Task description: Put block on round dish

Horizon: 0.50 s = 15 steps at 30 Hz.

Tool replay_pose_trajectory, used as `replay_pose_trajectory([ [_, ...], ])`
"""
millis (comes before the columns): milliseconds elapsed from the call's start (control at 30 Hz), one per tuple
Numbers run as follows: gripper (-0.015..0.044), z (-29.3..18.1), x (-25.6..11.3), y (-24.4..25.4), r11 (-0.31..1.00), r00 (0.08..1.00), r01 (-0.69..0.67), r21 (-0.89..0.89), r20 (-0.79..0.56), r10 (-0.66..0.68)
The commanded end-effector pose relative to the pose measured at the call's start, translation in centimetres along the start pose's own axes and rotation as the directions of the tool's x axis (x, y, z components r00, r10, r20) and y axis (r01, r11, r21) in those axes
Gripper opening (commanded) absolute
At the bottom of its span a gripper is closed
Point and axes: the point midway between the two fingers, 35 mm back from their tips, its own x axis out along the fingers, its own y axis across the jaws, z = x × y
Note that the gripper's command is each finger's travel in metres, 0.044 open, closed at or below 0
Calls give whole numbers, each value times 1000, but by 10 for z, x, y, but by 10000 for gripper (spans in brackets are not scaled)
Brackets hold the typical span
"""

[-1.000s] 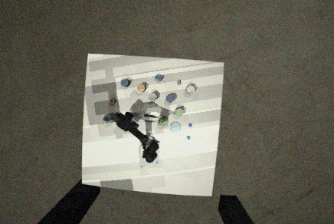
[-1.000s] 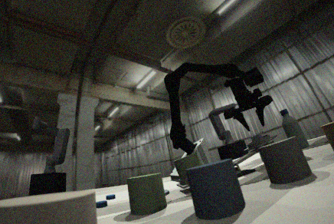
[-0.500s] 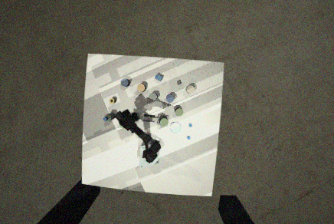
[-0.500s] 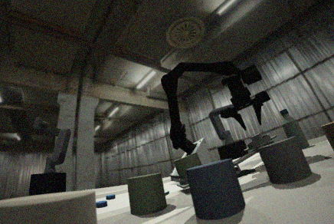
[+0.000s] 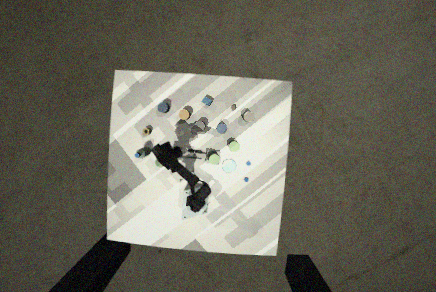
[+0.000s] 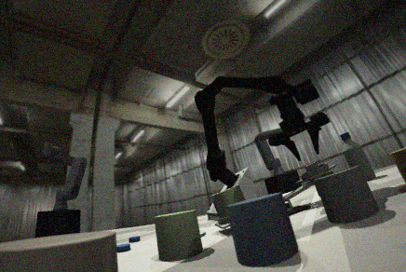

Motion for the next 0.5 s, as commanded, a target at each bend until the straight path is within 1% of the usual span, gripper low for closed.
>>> replay_pose_trajectory([
  [0, 260, 0, 7, -1, 1000, 1000, 3, -8, 4, -3],
  [467, 260, 0, 30, -1, 1000, 1000, 3, -7, 5, -3],
])
